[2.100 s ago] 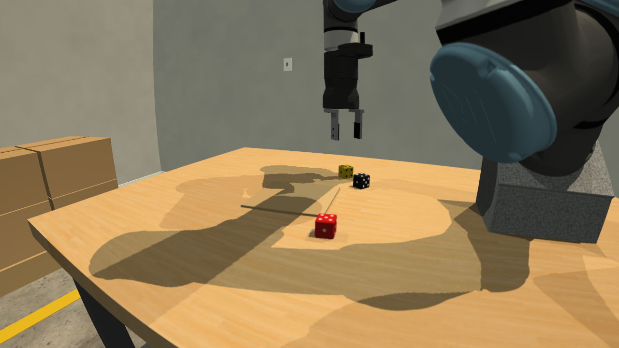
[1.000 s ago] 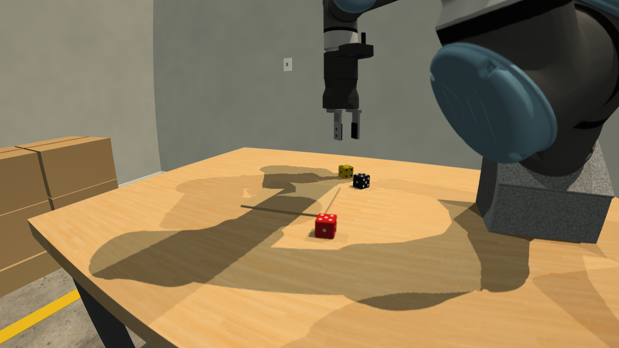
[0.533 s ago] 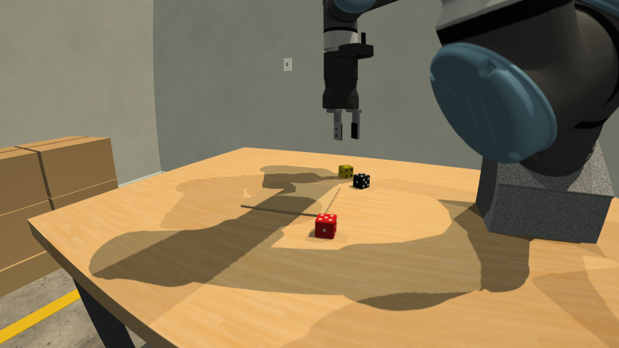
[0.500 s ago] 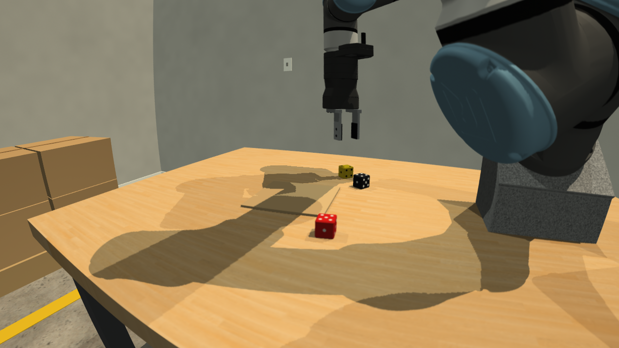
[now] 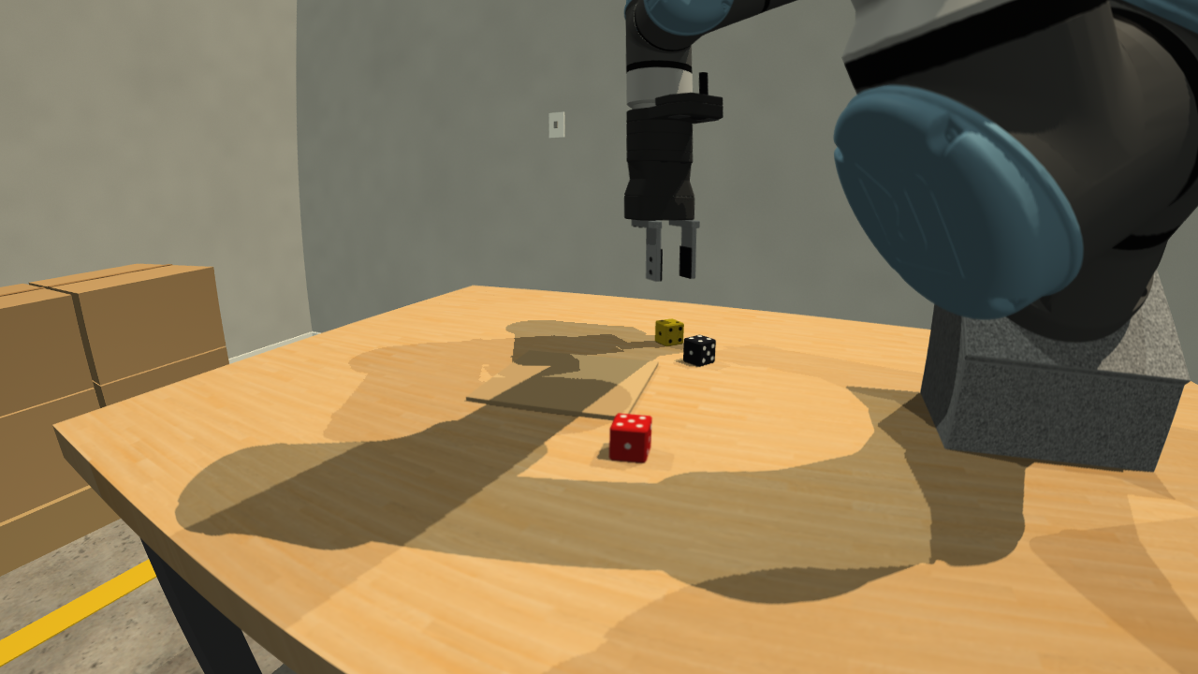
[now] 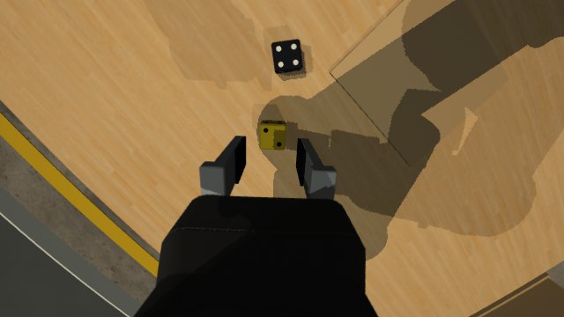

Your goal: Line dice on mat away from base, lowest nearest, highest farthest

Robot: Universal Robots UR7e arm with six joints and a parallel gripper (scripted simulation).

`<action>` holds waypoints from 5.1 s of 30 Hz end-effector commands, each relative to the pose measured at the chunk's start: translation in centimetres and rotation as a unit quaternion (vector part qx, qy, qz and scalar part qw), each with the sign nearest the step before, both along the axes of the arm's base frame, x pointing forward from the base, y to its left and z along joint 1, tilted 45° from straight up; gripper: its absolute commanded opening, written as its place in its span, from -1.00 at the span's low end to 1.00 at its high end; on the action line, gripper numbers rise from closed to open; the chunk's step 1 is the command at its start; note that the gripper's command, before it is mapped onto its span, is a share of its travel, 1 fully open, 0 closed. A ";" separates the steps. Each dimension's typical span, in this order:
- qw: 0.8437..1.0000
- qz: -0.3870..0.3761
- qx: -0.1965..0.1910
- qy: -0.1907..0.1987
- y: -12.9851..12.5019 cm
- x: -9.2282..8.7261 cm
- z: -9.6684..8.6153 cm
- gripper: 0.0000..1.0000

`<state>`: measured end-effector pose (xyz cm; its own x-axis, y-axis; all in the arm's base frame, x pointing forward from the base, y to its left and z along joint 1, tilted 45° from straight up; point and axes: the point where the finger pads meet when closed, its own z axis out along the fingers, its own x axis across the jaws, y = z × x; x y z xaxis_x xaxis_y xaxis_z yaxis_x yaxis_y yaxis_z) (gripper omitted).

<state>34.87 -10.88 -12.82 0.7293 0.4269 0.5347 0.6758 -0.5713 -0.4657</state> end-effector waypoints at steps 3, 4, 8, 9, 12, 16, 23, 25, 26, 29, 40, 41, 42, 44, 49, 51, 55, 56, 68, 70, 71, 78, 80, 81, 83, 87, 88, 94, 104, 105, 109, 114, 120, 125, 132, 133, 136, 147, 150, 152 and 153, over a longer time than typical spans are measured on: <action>1.000 0.000 0.001 0.000 0.8 0.1 -0.7 0.57; 1.000 0.000 0.001 0.000 0.9 0.1 -0.8 0.57; 1.000 0.000 0.001 0.000 1.3 0.1 -1.2 0.57; 1.000 0.000 0.001 0.000 1.4 0.2 -1.3 0.57; 1.000 0.000 0.001 0.000 1.8 0.2 -1.7 0.57; 1.000 0.000 0.001 0.000 2.1 0.2 -2.0 0.57; 1.000 0.000 0.001 0.000 2.6 0.3 -2.5 0.57; 1.000 0.000 0.001 0.000 2.7 0.3 -2.7 0.57; 1.000 0.000 0.001 0.000 2.8 0.3 -2.7 0.57; 1.000 0.000 0.001 0.000 3.0 0.4 -2.9 0.57; 1.000 0.000 0.000 0.000 3.0 0.4 -3.0 0.57; 1.000 0.000 0.000 0.000 3.0 0.4 -3.0 0.57; 1.000 0.000 -0.001 0.000 3.0 0.5 -3.0 0.57; 1.000 0.000 -0.001 0.000 3.0 0.4 -3.0 0.57; 1.000 0.000 0.000 0.000 3.0 0.4 -3.0 0.57; 1.000 0.000 0.000 0.000 3.0 0.4 -3.0 0.57; 1.000 0.000 0.000 0.000 3.0 0.4 -3.0 0.57; 1.000 0.000 0.000 0.000 3.0 0.4 -3.0 0.57; 1.000 0.000 0.000 0.000 3.0 0.4 -3.0 0.57; 1.000 0.000 0.000 0.000 3.0 0.4 -3.0 0.57; 1.000 0.000 0.000 0.000 3.0 0.4 -3.0 0.57; 1.000 0.000 0.000 0.000 3.0 0.4 -3.0 0.57; 1.000 0.000 0.000 0.000 3.0 0.4 -3.0 0.57; 1.000 0.000 0.000 0.000 3.0 0.4 -3.0 0.57; 1.000 0.000 0.000 0.000 3.0 0.4 -3.0 0.57; 1.000 0.000 -0.001 0.000 3.0 0.4 -2.9 0.57; 1.000 0.000 -0.001 -0.001 3.0 0.4 -2.9 0.57; 1.000 0.000 -0.001 -0.001 3.0 0.4 -2.9 0.57; 1.000 0.000 -0.001 -0.001 3.0 0.4 -2.9 0.57; 1.000 0.000 -0.001 -0.001 3.0 0.4 -2.9 0.57; 1.000 0.000 -0.001 -0.001 3.0 0.4 -2.9 0.57; 1.000 0.000 -0.001 -0.001 3.0 0.4 -2.9 0.57; 1.000 0.000 -0.001 -0.001 3.0 0.4 -2.9 0.57; 1.000 0.000 -0.001 -0.001 3.0 0.4 -2.9 0.57; 1.000 0.000 0.000 0.000 3.2 0.4 -3.0 0.57; 1.000 0.000 0.000 0.000 3.3 0.4 -3.1 0.57; 1.000 0.000 0.001 0.000 3.4 0.4 -3.2 0.57; 1.000 0.000 0.001 0.000 4.7 0.6 -4.5 0.57; 1.000 0.000 0.001 0.000 5.0 0.6 -4.8 0.57; 1.000 0.000 0.001 0.000 5.1 0.6 -4.9 0.57; 1.000 0.000 0.001 0.000 5.1 0.6 -4.9 0.57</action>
